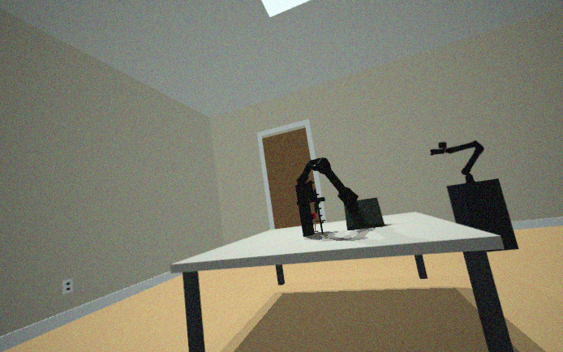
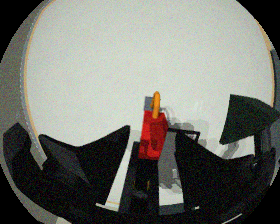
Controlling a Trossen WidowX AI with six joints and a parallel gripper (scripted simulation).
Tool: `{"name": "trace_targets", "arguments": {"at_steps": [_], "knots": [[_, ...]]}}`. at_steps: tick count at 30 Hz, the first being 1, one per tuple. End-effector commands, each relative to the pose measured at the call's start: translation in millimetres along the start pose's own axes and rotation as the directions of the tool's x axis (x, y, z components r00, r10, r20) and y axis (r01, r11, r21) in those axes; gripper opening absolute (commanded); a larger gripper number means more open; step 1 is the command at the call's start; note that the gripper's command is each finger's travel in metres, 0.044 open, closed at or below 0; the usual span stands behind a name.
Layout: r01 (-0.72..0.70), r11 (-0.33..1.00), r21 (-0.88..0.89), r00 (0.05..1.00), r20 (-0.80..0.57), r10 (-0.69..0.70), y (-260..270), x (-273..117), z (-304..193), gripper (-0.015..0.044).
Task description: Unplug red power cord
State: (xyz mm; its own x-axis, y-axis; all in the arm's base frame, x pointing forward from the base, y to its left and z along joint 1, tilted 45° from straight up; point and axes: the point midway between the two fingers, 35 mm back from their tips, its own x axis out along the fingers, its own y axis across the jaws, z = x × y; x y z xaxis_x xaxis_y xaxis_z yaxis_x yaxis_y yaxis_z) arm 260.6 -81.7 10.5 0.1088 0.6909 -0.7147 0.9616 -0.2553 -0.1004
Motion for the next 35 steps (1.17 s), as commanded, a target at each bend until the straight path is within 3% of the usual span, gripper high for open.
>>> {"name": "trace_targets", "arguments": {"at_steps": [1, 6, 10, 35], "knots": [[-0.002, 1.000, 0.003, 1.000, -0.002, 0.002, 0.1, 0.2, -0.4, 0.0315], [-0.003, 1.000, 0.004, 1.000, 0.003, 0.003, 1.6, -7.4, 34.1, 0.0440], [-0.003, 1.000, 0.003, 1.000, 0.002, 0.003, -0.2, -12.2, 60.1, 0.0440], [-0.003, 1.000, 0.003, 1.000, 0.002, 0.003, -0.2, -12.2, 60.1, 0.0440]]}}
